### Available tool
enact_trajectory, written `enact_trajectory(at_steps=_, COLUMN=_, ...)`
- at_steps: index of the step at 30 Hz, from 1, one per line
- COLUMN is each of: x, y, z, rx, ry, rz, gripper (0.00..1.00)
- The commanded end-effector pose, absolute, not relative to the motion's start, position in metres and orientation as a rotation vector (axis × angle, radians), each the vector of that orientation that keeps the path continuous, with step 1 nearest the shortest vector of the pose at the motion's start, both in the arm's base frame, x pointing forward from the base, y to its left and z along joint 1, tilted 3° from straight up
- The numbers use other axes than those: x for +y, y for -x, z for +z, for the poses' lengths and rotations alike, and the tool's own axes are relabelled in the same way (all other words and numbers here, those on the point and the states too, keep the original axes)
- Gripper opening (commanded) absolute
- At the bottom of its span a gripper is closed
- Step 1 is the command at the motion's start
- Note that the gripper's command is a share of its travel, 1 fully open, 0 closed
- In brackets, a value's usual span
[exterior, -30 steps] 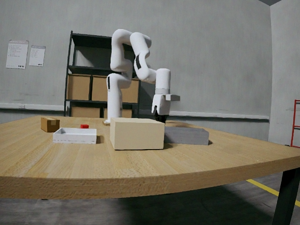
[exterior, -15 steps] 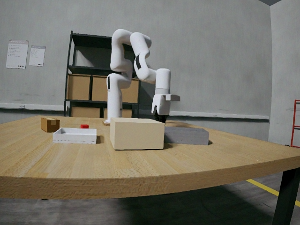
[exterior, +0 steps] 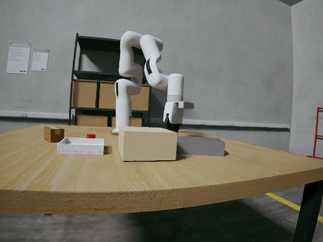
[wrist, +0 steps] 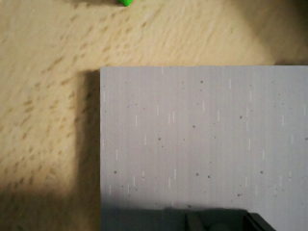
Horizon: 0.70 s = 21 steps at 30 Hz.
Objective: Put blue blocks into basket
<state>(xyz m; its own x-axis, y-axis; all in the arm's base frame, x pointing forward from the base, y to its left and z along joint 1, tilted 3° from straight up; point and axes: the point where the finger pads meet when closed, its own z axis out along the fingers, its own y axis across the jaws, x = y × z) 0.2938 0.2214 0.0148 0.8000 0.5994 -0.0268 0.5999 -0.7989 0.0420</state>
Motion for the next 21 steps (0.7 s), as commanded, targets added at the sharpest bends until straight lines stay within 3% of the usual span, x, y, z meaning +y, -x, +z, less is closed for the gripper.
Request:
enact_trajectory(at_steps=1, x=0.222, y=-0.295, z=0.016, rx=0.979, ry=-2.936, rz=-0.013, gripper=0.28)
enact_trajectory(at_steps=21, x=0.224, y=-0.295, z=0.046, rx=0.979, ry=-2.936, rz=-0.013, gripper=0.28)
